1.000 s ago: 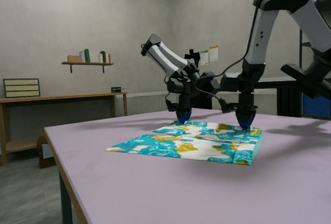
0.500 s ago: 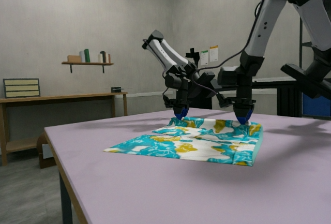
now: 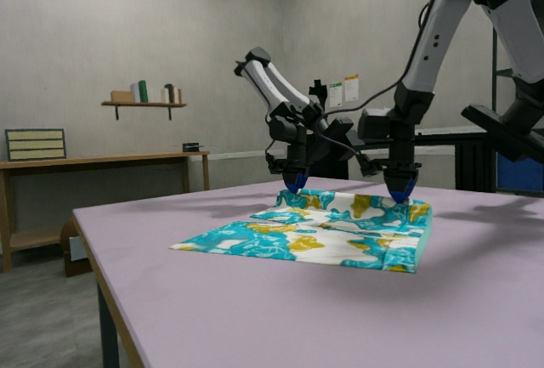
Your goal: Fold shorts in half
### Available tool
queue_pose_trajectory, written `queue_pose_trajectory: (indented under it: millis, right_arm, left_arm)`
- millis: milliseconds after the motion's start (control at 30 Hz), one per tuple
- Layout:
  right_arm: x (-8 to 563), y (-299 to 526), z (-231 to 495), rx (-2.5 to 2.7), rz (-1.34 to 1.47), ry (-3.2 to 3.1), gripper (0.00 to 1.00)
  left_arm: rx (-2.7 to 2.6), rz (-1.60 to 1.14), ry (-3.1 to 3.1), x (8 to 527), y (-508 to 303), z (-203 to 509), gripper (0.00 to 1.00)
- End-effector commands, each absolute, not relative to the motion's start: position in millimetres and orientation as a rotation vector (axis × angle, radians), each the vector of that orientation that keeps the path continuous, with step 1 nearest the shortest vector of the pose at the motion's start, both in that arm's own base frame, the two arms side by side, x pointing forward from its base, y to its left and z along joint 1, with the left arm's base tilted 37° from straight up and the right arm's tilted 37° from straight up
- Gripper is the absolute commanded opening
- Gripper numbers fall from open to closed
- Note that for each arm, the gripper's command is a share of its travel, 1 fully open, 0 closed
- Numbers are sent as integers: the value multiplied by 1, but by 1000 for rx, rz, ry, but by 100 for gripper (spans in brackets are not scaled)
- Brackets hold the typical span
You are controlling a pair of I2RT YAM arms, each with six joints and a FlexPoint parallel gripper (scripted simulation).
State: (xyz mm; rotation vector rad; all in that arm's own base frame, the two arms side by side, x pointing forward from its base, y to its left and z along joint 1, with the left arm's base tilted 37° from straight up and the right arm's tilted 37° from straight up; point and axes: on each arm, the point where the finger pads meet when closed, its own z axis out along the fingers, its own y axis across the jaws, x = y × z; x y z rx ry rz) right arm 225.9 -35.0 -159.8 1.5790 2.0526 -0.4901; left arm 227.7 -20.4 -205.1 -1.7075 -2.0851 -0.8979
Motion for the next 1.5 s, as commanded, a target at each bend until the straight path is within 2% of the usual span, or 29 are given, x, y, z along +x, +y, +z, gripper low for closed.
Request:
queue_pose_trajectory:
  millis: [0, 400, 433, 700, 800, 1467]
  right_arm:
    - [234, -33, -148, 1544, -485, 2024, 0]
    - [236, -37, -146, 1554, -489, 2009, 0]
    - [233, -33, -146, 1544, -443, 1996, 0]
    - [200, -44, -156, 1530, -506, 2026, 0]
    - [201, -46, -152, 1535, -516, 2028, 0]
    - [156, -57, -153, 1531, -481, 2009, 0]
  left_arm:
    - [-1696, -913, -2095, 234, -22, -197, 0]
    - [-1697, -913, -2095, 234, -22, -197, 0]
    - [-1702, -876, -2059, 210, -20, -207, 0]
    - [-1699, -906, -2070, 194, -23, -210, 0]
    - [-1717, -921, -2043, 198, -22, -206, 0]
    - [-1691, -894, -2067, 142, -26, -222, 0]
